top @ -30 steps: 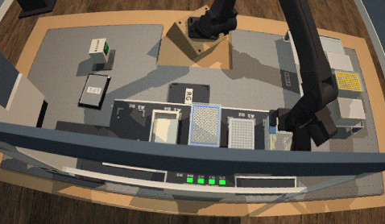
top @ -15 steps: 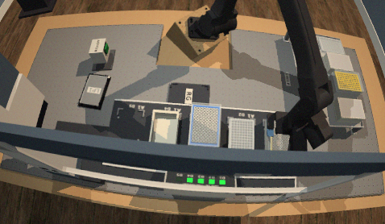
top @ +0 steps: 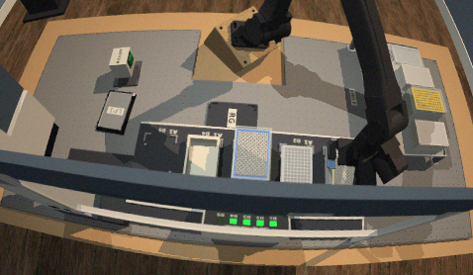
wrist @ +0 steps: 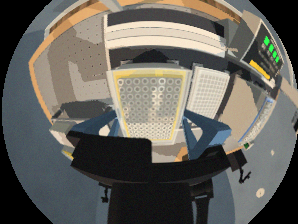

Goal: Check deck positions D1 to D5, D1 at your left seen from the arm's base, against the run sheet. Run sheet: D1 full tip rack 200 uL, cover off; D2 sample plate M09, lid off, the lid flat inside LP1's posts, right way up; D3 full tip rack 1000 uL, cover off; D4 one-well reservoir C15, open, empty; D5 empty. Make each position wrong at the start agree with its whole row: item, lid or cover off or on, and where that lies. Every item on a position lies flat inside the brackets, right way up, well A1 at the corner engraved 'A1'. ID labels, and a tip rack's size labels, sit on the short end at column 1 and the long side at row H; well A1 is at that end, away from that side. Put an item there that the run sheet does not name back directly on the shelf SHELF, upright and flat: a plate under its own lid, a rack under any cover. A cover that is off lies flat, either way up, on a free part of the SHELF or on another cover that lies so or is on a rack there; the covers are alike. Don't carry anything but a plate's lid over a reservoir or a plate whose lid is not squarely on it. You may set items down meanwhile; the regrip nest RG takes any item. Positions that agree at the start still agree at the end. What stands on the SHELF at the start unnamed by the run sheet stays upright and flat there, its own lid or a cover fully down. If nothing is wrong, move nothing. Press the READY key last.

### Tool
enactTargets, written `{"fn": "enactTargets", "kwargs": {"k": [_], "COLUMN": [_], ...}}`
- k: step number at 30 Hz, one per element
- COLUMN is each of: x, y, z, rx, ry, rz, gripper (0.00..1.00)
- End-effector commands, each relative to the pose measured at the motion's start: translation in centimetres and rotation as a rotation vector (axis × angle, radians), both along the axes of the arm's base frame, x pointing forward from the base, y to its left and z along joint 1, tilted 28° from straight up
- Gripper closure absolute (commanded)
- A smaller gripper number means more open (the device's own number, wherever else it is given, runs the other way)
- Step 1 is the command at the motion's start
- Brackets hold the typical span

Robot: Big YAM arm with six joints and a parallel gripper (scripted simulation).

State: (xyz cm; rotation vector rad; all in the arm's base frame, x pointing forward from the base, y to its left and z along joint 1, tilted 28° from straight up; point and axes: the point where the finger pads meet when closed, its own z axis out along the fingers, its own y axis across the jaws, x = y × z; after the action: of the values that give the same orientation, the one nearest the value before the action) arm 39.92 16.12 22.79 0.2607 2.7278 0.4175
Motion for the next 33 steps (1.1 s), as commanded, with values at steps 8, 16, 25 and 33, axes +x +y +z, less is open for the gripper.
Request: {"fn": "enactTargets", "kwargs": {"k": [8, 16, 25, 33], "x": [0.83, 0.83, 0.83, 0.83], "y": [0.25, 0.25, 0.25, 0.25], "z": [2.16, 2.16, 2.16, 2.16], "rx": [0.016, 0.016, 0.016, 0.016], "ry": [-0.051, -0.051, -0.051, -0.051], "rz": [-0.003, -0.003, -0.003, -0.003], "gripper": [1.0, 1.0, 1.0, 1.0]}}
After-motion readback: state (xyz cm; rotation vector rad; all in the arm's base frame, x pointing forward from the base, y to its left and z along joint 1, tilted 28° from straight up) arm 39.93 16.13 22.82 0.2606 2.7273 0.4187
